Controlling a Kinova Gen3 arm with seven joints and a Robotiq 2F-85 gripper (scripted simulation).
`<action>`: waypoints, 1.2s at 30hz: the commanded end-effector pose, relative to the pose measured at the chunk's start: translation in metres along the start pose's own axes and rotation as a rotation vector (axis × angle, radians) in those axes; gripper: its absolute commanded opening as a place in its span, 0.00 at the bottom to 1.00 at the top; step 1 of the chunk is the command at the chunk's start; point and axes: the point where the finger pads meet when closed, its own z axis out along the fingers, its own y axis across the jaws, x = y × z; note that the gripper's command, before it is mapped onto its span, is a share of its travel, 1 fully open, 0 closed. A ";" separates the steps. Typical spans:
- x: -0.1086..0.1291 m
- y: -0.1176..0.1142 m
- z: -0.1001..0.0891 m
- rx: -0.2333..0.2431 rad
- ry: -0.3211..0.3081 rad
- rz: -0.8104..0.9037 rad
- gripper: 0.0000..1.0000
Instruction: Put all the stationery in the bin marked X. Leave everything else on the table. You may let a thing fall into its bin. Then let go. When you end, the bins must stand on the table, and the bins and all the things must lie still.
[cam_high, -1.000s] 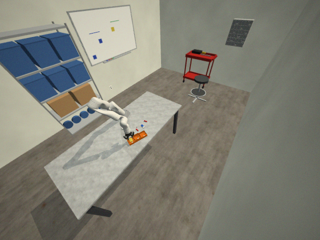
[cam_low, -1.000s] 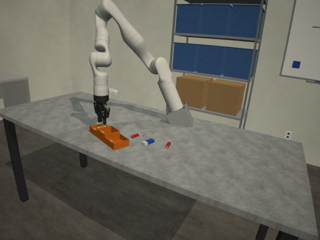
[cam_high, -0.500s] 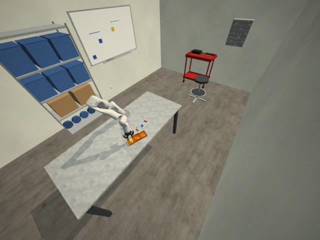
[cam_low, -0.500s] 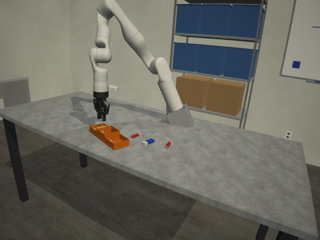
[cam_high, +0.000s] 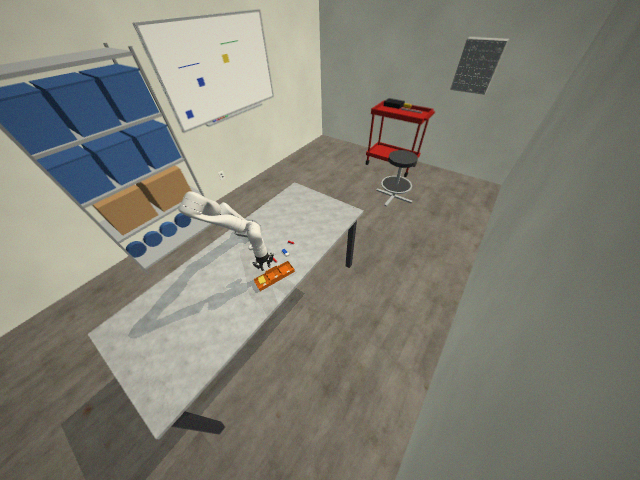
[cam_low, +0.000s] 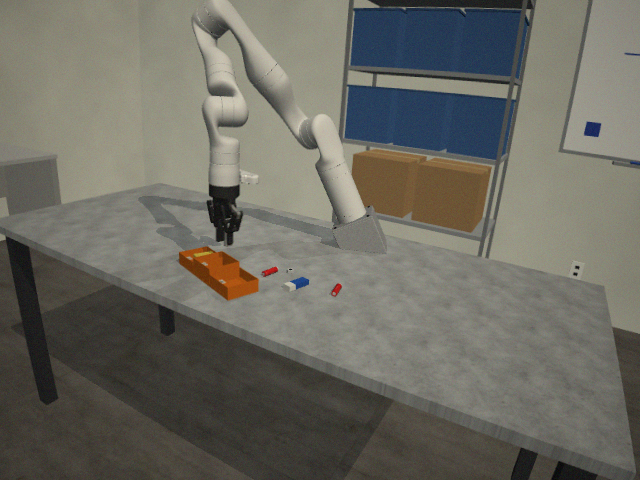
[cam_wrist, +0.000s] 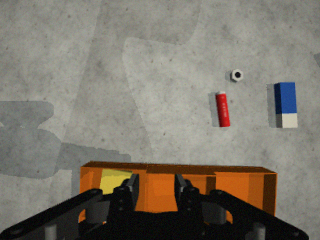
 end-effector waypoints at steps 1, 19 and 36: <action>0.013 0.033 -0.001 -0.009 0.002 -0.045 0.38; 0.072 0.153 -0.006 -0.009 0.002 -0.045 0.38; 0.093 0.191 -0.007 -0.010 0.002 -0.045 0.38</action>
